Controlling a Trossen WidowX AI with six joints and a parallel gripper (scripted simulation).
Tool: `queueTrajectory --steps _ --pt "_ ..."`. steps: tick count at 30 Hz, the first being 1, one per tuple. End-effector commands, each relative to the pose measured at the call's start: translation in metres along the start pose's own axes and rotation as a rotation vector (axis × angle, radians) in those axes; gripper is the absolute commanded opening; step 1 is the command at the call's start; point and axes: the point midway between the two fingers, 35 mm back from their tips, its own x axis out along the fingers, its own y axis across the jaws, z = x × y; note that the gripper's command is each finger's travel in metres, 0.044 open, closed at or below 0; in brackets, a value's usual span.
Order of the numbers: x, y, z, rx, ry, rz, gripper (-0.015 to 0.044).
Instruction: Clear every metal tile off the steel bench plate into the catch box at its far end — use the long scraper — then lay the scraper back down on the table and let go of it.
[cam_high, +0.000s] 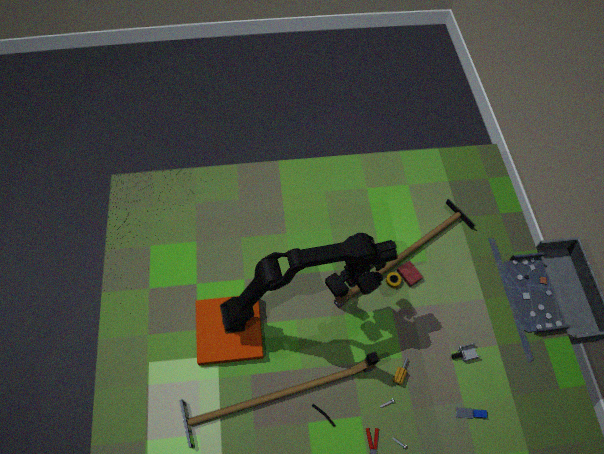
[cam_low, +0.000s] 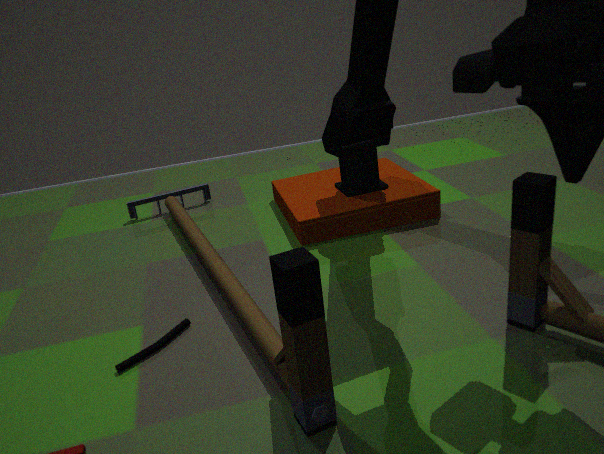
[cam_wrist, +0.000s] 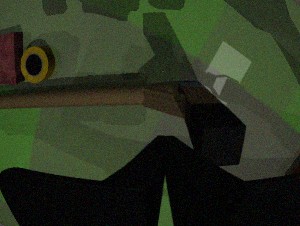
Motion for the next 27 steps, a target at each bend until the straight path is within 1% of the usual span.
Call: queueTrajectory --steps 1,13,16,27 --pt "-0.012 0.000 0.000 0.003 -0.003 0.001 0.0000" --pt "-0.041 -0.004 -0.001 0.003 -0.003 0.001 0.0000" --pt "-0.039 0.002 -0.003 -0.039 -0.008 0.011 0.0000" --pt "-0.023 0.044 -0.014 -0.355 -0.042 0.075 0.0000"
